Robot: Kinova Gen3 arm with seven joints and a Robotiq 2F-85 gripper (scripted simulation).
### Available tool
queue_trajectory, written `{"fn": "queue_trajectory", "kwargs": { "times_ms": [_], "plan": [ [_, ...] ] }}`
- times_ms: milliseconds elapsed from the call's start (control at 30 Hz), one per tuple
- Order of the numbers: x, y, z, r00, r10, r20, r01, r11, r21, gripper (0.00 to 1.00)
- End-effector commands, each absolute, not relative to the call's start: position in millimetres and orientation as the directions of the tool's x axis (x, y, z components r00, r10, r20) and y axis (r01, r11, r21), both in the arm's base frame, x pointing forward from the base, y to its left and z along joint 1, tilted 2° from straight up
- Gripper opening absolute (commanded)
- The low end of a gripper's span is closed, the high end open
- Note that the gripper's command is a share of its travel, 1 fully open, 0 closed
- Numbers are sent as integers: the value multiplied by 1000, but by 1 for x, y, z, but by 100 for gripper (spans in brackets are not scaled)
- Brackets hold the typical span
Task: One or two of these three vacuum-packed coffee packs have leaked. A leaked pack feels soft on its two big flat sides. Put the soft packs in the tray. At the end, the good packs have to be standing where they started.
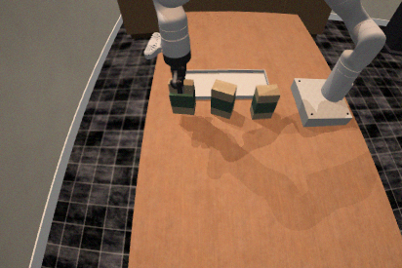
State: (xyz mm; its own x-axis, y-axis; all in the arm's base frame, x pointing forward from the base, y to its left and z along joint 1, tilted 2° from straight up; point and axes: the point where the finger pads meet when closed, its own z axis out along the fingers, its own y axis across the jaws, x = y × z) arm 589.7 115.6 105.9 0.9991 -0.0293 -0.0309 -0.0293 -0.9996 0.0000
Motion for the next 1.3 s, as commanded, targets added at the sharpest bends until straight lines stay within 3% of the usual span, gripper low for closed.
{"fn": "queue_trajectory", "kwargs": {
  "times_ms": [0, 1267],
  "plan": [
    [590, 114, 107, 999, -30, -28, -30, -1000, 0, 24],
    [605, -40, 107, 999, -30, -28, -30, -1000, 0, 24]
  ]
}}
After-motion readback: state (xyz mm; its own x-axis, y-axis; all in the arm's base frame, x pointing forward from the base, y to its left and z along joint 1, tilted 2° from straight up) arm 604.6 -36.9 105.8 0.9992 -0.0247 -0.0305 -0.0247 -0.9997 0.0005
